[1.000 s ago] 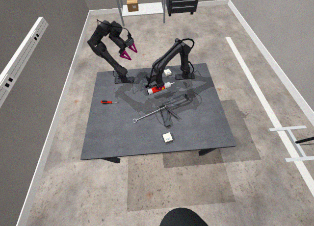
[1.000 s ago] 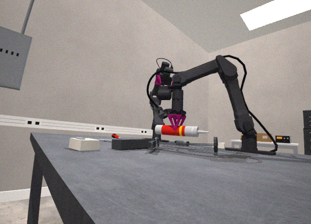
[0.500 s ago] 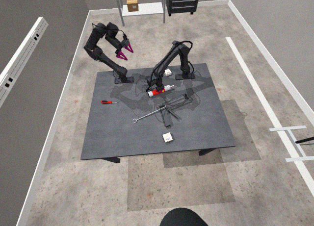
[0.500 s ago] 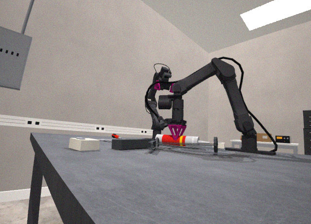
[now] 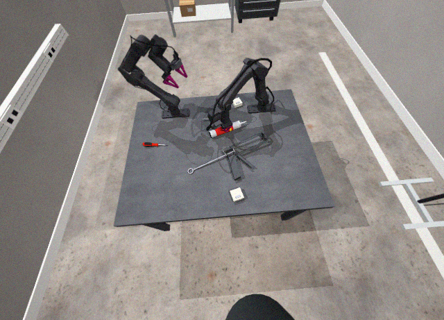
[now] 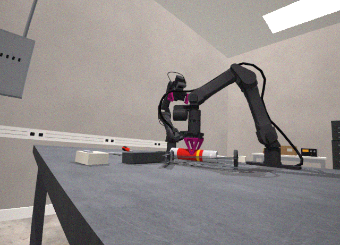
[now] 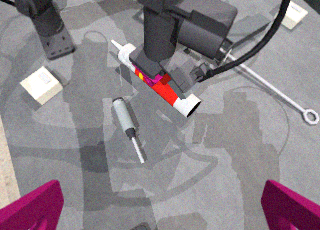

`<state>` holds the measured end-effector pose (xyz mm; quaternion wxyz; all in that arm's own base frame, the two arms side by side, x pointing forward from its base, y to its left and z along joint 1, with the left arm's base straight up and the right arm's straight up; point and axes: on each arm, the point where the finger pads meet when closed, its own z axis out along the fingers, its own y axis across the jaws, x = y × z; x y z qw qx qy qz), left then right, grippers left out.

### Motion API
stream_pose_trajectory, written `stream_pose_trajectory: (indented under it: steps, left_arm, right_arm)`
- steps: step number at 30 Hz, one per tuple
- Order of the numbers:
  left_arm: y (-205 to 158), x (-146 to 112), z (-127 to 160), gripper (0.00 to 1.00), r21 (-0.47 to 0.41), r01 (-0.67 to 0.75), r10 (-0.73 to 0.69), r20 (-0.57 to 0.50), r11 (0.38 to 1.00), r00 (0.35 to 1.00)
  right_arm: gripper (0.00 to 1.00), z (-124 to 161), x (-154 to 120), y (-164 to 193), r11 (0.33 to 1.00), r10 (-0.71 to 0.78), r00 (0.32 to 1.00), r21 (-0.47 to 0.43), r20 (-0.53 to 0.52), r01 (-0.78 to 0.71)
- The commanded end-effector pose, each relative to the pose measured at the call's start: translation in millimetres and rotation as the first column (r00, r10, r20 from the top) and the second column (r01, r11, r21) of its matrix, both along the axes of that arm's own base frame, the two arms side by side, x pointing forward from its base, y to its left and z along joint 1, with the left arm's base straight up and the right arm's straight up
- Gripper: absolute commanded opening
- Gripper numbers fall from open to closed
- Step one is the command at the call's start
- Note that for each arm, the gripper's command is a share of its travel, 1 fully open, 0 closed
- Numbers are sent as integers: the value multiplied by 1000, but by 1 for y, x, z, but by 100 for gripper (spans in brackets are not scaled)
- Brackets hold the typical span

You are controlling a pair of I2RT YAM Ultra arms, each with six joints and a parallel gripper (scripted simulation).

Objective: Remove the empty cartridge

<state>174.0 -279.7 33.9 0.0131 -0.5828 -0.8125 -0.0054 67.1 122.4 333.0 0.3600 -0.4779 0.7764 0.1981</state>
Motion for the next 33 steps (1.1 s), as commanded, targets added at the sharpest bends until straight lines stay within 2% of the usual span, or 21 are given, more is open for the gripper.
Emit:
stream_pose_trajectory:
  steps: [1,2,3,5,20,22,25,28,31,33]
  left_arm:
    - [-3,4,4,39,-21,-2,3,13,1000,1000]
    - [-2,3,1,39,-12,-6,6,7,1000,1000]
    - [-2,2,-1,48,-11,-4,4,6,1000,1000]
    - [-2,2,-1,48,-11,-4,4,6,1000,1000]
    - [-2,2,3,80,-12,-4,4,7,1000,1000]
    - [-2,2,3,80,-12,-4,4,7,1000,1000]
    - [-2,2,3,85,-12,-4,4,7,1000,1000]
    - [-2,2,3,85,-12,-4,4,7,1000,1000]
    - [-10,4,33,85,-56,-5,7,33,998,999]
    - [-10,4,40,85,-61,-5,7,36,998,999]
  right_arm:
    - [100,-2,1,-2,1000,-11,1000,16,14,10]
    - [100,-2,1,-2,1000,-10,1000,17,15,10]
    - [100,-2,1,-2,1000,-10,1000,21,16,9]
    - [100,-2,1,-2,1000,-10,1000,21,16,9]
    - [100,-10,0,-3,999,5,1000,37,24,-6]
    - [100,-10,0,-3,999,5,1000,37,24,-6]
    - [100,-12,-1,-3,999,7,1000,41,28,-8]
    - [100,-14,-1,-4,999,9,1000,43,30,-10]
    - [100,-14,0,-3,998,11,999,53,36,-13]
    - [100,-14,0,-2,998,16,999,59,42,-18]
